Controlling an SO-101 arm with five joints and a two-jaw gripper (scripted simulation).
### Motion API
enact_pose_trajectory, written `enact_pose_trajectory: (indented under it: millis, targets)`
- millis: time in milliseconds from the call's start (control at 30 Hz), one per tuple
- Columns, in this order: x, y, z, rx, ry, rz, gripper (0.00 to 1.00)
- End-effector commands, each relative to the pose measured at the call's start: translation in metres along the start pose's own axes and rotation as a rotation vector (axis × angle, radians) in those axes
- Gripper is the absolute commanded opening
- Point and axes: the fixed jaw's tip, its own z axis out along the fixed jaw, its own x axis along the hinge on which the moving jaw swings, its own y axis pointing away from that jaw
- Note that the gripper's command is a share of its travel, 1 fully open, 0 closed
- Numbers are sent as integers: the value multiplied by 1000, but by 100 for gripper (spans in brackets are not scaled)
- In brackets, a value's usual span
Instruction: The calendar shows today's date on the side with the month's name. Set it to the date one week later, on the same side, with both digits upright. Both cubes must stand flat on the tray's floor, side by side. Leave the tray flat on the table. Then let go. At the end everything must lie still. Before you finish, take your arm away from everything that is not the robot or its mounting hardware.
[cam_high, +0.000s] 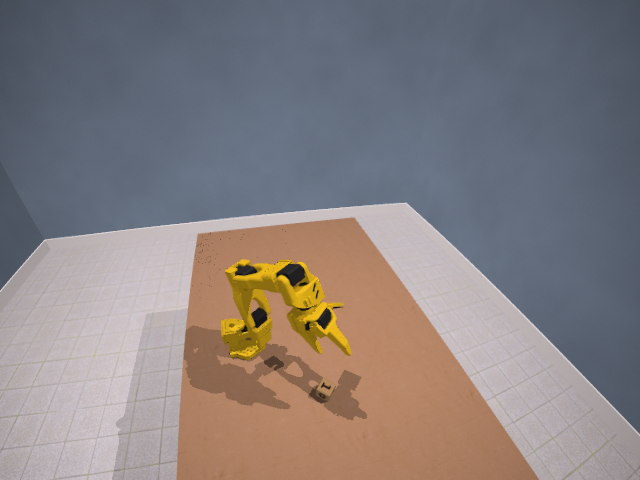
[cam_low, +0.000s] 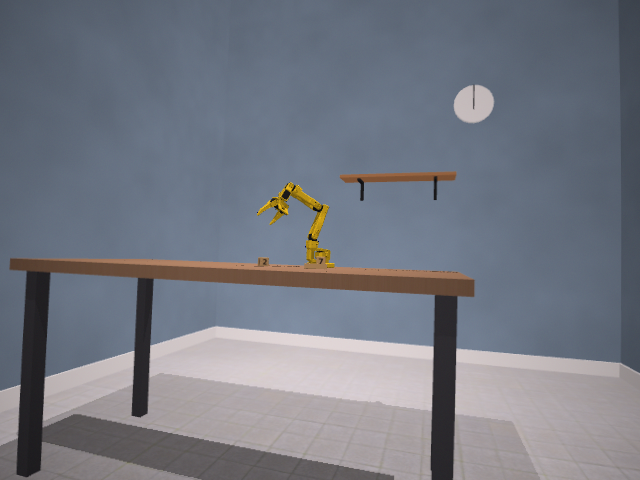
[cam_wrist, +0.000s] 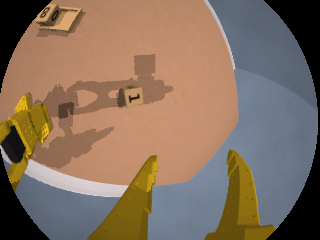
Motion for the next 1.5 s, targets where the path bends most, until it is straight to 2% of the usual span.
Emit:
enact_pose_trajectory:
  millis: [0, 267, 500, 567, 833, 1067, 1133, 1300, 1467]
  targets:
    - [2, -6, -11, 61, 13, 6, 35]
    - [-3, -6, -11, 63, 2, -11, 35]
    - [-24, -5, -11, 72, -51, -83, 35]
    - [-24, -5, -11, 72, -51, -83, 35]
    - [-69, 5, -15, 88, -167, -242, 35]
    - [-113, 26, -24, 99, -298, -424, 35]
    - [-113, 26, -24, 99, -298, -424, 35]
    - [-140, 48, -33, 103, -394, -557, 35]
    - [-159, 70, -41, 103, -478, -675, 35]
